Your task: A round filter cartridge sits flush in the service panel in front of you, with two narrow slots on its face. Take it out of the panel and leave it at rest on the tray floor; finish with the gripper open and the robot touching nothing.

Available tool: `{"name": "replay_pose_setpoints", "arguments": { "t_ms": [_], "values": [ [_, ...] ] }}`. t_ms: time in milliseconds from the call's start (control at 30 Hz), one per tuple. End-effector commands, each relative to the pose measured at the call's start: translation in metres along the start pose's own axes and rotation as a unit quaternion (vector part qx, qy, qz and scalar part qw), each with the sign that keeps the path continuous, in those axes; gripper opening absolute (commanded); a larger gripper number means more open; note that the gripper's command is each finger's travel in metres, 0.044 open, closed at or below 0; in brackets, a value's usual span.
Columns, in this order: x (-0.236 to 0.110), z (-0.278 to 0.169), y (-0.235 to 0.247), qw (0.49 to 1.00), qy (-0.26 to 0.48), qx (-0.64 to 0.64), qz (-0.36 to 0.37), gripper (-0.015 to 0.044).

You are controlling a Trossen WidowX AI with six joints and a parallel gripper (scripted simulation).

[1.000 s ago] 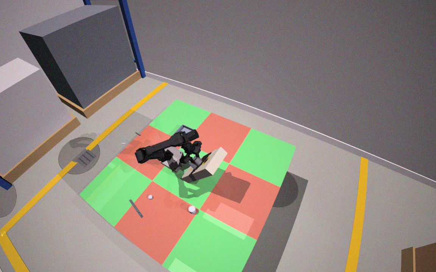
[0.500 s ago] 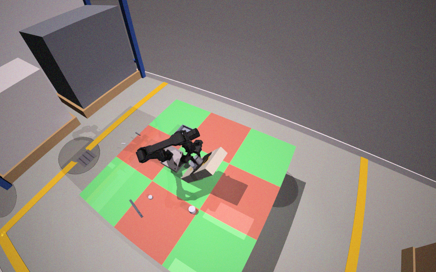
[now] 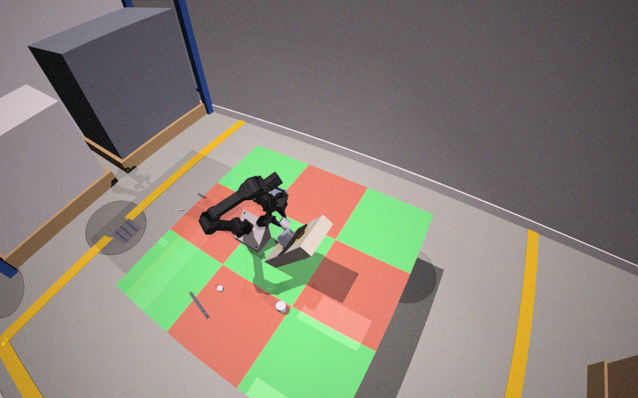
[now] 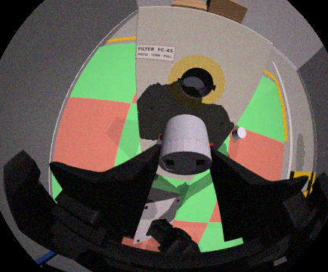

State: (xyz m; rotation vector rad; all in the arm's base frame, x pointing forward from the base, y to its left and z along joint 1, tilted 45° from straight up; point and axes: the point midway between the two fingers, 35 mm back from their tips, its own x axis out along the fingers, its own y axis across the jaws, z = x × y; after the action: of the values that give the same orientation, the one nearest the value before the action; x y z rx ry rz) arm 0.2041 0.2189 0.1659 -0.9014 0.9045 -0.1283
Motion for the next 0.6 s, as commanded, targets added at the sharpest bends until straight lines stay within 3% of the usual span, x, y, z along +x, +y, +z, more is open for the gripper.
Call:
{"name": "replay_pose_setpoints", "arguments": {
  "t_ms": [0, 567],
  "values": [
    [-0.017, 0.0, 0.001, 1.0, -0.003, -0.017, 0.002, 0.0],
    [-0.007, 0.012, 0.069, 0.999, 0.018, 0.044, -0.01, 0.0]
  ]
}}
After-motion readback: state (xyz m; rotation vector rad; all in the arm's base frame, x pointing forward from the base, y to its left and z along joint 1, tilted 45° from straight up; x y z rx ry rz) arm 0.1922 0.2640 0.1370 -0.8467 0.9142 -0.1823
